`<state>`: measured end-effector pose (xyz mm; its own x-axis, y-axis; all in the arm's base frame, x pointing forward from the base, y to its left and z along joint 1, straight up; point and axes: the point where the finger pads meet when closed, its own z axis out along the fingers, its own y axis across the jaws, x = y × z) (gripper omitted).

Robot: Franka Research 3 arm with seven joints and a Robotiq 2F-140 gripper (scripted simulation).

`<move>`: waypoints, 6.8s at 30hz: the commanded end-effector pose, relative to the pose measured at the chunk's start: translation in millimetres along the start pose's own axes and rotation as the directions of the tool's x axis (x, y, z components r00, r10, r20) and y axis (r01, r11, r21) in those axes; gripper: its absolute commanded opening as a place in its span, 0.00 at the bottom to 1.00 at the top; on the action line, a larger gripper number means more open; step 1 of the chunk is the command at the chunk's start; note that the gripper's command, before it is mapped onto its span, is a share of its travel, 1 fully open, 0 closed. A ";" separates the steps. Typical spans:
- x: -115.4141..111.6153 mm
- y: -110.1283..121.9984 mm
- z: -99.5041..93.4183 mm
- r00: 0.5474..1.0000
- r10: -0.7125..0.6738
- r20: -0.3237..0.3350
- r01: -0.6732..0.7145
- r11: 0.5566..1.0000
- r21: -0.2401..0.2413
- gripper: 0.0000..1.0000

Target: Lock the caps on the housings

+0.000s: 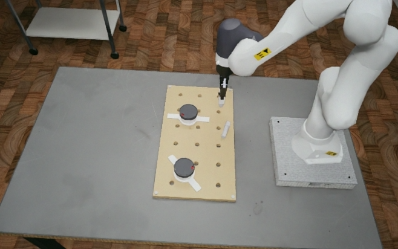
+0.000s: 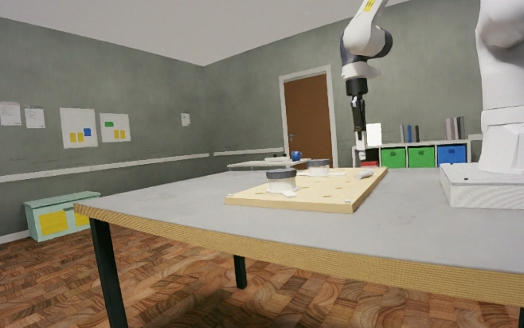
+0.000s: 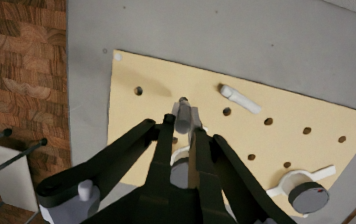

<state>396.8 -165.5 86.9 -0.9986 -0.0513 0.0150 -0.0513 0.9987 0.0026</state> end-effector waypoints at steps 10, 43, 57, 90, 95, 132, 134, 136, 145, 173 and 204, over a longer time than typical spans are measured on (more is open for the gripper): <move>-5.1 -1.3 16.4 1.000 -0.009 0.015 0.009 1.000 0.003 0.10; -5.5 -1.4 44.4 1.000 -0.009 0.015 0.009 1.000 0.003 0.10; -5.5 -1.4 46.1 1.000 -0.009 0.015 0.009 1.000 0.003 0.10; -5.5 -1.4 46.1 1.000 -0.009 0.015 0.009 1.000 0.003 0.10; -5.5 -1.4 46.1 1.000 -0.009 0.015 0.009 1.000 0.003 0.10; -7.3 -0.9 46.1 1.000 -0.009 0.015 0.009 1.000 0.003 0.10; -7.5 -0.9 46.1 1.000 -0.009 0.015 0.009 1.000 0.003 0.10; -7.6 -0.8 46.1 1.000 -0.009 0.015 0.009 1.000 0.003 0.10; -7.8 -0.8 46.1 1.000 -0.009 0.015 0.009 1.000 0.003 0.10; -7.8 -0.8 46.1 1.000 -0.009 0.015 0.009 1.000 0.003 0.10; -8.3 -1.0 46.0 1.000 -0.009 0.015 0.009 1.000 0.003 0.10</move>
<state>401.8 -166.3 39.8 -0.9985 -0.0537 0.0043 -0.0537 0.9986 0.0007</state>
